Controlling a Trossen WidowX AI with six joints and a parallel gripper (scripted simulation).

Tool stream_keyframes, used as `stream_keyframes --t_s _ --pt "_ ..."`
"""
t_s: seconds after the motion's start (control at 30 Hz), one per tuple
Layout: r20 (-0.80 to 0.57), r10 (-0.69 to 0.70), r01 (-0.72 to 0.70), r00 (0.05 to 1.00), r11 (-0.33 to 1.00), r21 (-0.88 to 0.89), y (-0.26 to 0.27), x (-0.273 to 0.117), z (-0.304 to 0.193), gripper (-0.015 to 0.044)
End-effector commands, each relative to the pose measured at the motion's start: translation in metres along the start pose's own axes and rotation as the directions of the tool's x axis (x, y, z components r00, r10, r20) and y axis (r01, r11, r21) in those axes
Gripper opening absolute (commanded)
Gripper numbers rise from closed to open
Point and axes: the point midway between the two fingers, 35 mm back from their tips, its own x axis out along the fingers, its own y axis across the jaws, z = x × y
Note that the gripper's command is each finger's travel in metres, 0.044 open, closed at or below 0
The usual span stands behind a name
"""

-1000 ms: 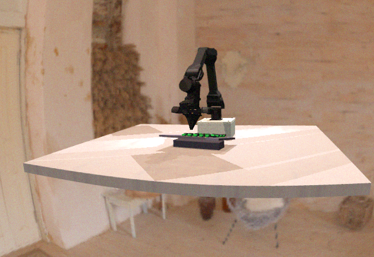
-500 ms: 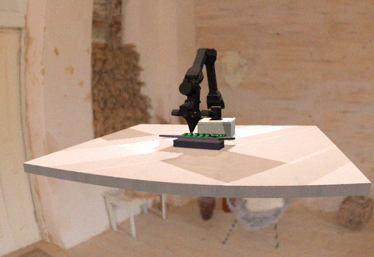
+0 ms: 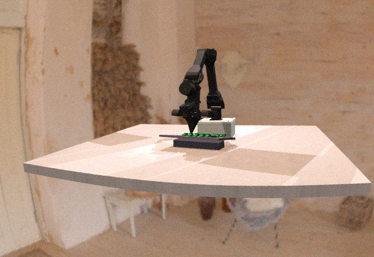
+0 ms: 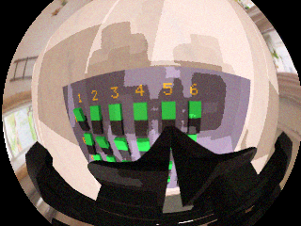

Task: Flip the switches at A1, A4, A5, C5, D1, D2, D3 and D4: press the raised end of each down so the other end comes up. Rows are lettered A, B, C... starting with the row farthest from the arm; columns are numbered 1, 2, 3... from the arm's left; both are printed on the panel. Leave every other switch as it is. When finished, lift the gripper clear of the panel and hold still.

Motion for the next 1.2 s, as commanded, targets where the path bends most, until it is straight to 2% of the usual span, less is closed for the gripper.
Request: stream_keyframes --t_s 0.0,1.17 --pt "0.0 0.004 -0.004 1.0 1.0 -0.004 0.0005 0.0009 -0.0002 0.0" --pt "0.0 0.004 -0.004 1.0 1.0 -0.004 0.0005 0.0055 -0.0004 0.0"
